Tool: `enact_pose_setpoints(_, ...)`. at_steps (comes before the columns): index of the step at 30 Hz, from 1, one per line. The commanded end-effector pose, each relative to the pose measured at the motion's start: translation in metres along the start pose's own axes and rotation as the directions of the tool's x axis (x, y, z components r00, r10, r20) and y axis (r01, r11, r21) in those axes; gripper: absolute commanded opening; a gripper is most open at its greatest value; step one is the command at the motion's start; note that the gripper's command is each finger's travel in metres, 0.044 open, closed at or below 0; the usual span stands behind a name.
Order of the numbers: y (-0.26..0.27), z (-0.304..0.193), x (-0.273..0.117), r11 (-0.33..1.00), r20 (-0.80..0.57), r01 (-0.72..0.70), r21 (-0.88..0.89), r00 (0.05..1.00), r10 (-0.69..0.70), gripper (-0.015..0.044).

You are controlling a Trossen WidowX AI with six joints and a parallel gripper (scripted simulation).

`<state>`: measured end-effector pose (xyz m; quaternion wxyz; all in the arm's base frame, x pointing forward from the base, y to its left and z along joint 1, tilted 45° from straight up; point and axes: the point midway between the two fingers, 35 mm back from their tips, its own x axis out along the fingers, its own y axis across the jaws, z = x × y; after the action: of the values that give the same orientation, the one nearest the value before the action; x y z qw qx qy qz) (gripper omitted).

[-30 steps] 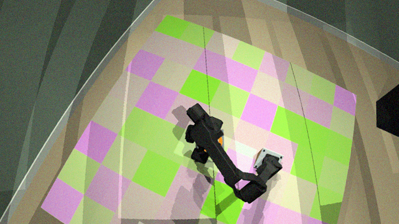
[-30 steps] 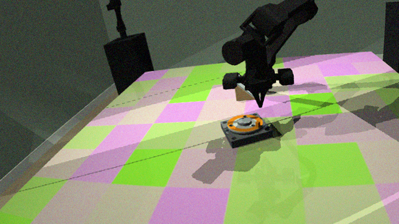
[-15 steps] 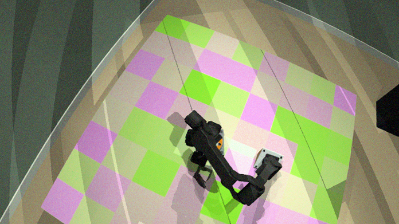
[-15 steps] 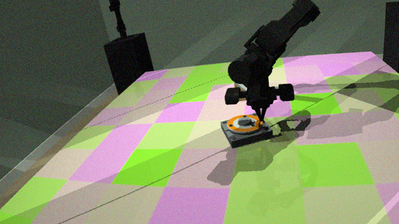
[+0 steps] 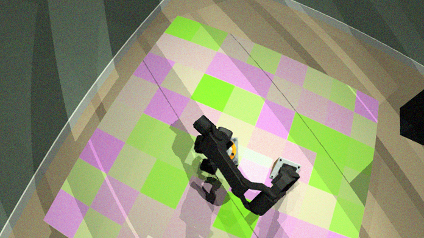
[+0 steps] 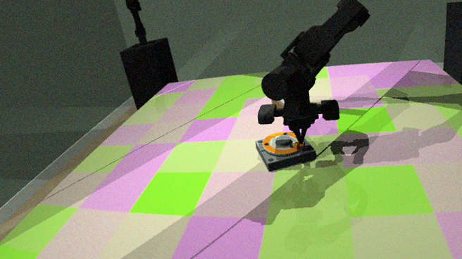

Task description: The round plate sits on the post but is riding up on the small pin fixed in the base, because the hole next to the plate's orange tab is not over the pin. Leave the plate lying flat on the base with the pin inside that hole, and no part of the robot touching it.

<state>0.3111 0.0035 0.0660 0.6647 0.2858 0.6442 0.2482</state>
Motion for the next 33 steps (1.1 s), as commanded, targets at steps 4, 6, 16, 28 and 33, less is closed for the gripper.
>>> enact_pose_setpoints(4,-0.005,0.01,0.001,1.0,0.004,-0.002,0.002,1.0,0.002,0.0)
enact_pose_setpoints(6,-0.006,0.012,0.001,1.0,0.004,-0.002,0.002,1.0,0.002,0.0)
enact_pose_setpoints(16,-0.016,0.02,0.001,1.0,0.004,-0.002,0.001,1.0,0.002,0.0)
enact_pose_setpoints(28,-0.029,0.027,-0.001,1.0,0.005,-0.001,0.001,1.0,0.001,0.0)
enact_pose_setpoints(33,-0.035,0.028,-0.002,1.0,0.005,-0.001,0.001,1.0,0.001,0.0)
